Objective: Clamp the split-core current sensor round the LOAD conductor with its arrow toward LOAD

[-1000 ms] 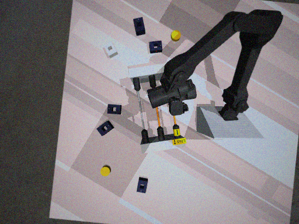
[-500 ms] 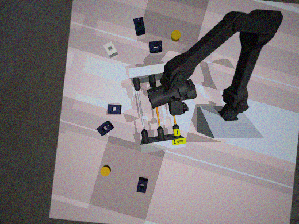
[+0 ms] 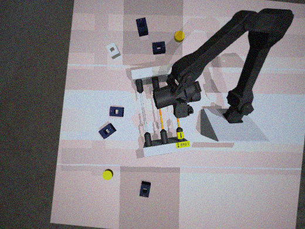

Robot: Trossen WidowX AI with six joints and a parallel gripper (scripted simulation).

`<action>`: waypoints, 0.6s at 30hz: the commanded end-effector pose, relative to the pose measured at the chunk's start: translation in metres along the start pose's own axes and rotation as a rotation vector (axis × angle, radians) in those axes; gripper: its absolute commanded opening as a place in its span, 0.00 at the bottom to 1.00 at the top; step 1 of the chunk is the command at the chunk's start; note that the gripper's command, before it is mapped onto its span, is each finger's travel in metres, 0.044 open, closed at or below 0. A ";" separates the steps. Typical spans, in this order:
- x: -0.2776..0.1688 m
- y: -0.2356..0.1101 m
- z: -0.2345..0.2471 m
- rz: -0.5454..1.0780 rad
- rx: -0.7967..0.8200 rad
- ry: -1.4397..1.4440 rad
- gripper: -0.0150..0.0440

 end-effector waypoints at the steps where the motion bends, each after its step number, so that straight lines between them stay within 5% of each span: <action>1: 0.000 0.000 -0.001 0.000 0.002 0.006 0.25; 18: 0.000 0.000 0.002 0.001 0.003 -0.001 0.25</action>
Point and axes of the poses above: the point midway between the two fingers, 35 mm back from their tips, its own y axis out along the fingers, its own z axis across the jaws, x = y × z, the point moved 2 cm from there along -y, back along the fingers, and after that the axes turned 15 degrees about y, right-handed, at the moved point
